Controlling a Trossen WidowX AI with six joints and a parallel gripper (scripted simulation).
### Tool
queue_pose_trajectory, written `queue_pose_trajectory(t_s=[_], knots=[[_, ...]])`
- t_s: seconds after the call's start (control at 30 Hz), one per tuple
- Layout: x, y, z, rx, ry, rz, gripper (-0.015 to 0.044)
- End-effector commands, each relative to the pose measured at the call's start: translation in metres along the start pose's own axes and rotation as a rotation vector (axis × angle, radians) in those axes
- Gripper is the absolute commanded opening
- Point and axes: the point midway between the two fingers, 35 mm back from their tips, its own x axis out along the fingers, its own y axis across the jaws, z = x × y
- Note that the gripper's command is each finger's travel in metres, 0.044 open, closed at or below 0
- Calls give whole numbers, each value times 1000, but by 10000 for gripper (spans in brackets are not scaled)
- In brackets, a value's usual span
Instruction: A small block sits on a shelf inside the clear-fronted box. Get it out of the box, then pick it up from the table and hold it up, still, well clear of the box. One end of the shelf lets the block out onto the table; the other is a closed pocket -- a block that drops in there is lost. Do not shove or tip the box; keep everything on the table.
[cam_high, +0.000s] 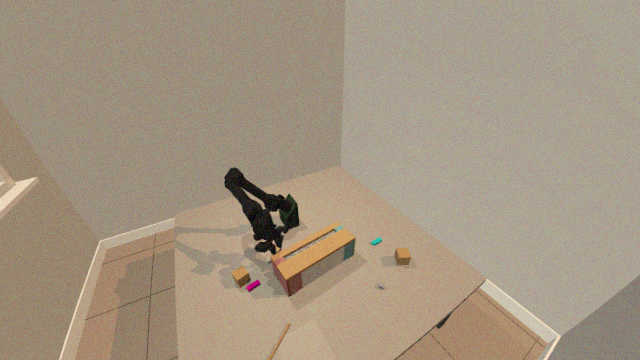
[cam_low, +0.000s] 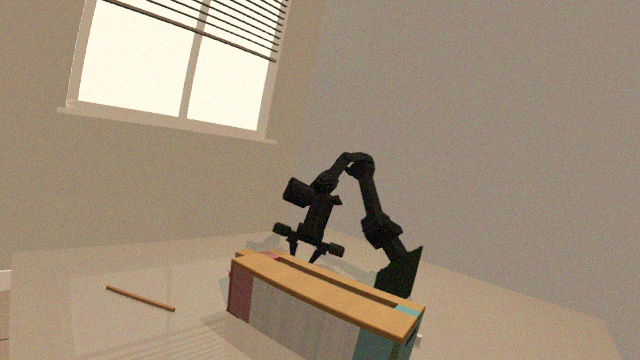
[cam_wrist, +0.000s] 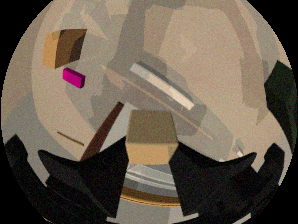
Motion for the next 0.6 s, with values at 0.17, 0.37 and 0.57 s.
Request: queue_pose_trajectory(t_s=[0.17, 0.37, 0.57], knots=[[-5, -4, -4, -348, -16, -12, 0], [-8, -8, -7, -604, -25, -24, 0], [-12, -11, -9, -861, -33, -36, 0]])
